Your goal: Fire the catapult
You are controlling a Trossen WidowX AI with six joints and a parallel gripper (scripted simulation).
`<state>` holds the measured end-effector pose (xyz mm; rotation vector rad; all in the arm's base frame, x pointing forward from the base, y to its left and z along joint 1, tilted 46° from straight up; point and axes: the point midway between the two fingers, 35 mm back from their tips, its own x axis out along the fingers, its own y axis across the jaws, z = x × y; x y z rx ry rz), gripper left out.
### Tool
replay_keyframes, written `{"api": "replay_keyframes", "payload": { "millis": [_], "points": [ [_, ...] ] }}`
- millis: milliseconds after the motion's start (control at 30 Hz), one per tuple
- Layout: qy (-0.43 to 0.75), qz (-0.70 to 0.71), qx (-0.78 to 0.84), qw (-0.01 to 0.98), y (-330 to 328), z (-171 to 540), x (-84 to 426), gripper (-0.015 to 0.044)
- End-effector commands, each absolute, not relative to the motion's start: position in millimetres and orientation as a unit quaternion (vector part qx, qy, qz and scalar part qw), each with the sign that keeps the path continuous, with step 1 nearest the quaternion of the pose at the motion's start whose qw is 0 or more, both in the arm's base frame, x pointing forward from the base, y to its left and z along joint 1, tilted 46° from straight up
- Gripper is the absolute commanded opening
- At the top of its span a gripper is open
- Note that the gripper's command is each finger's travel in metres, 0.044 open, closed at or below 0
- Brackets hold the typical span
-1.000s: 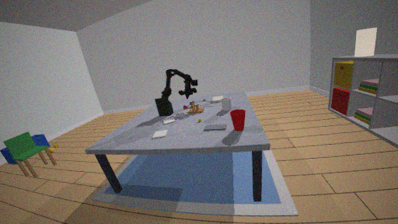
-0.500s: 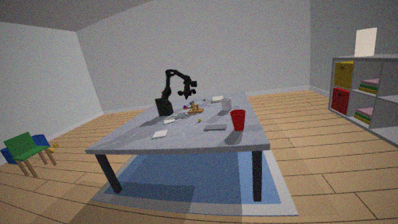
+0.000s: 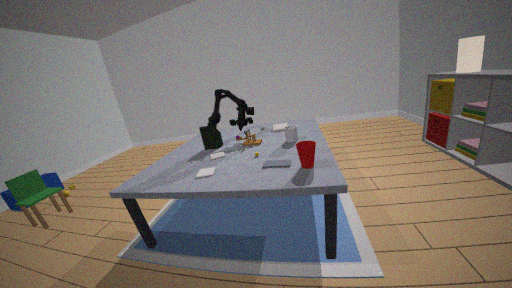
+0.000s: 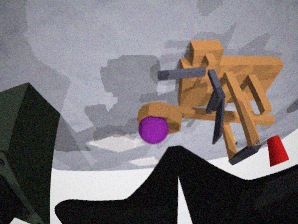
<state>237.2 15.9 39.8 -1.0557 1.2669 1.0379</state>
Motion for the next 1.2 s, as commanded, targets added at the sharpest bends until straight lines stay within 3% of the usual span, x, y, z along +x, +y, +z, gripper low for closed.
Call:
{"api": "replay_keyframes", "payload": {
  "millis": [0,1167],
  "points": [
    [0.541,0.438,-0.447,0.561,20.1,33.2,238.8,0.0000],
    [0.541,0.439,-0.447,0.561,59.7,-9.1,244.9,0.0000]
  ]
}}
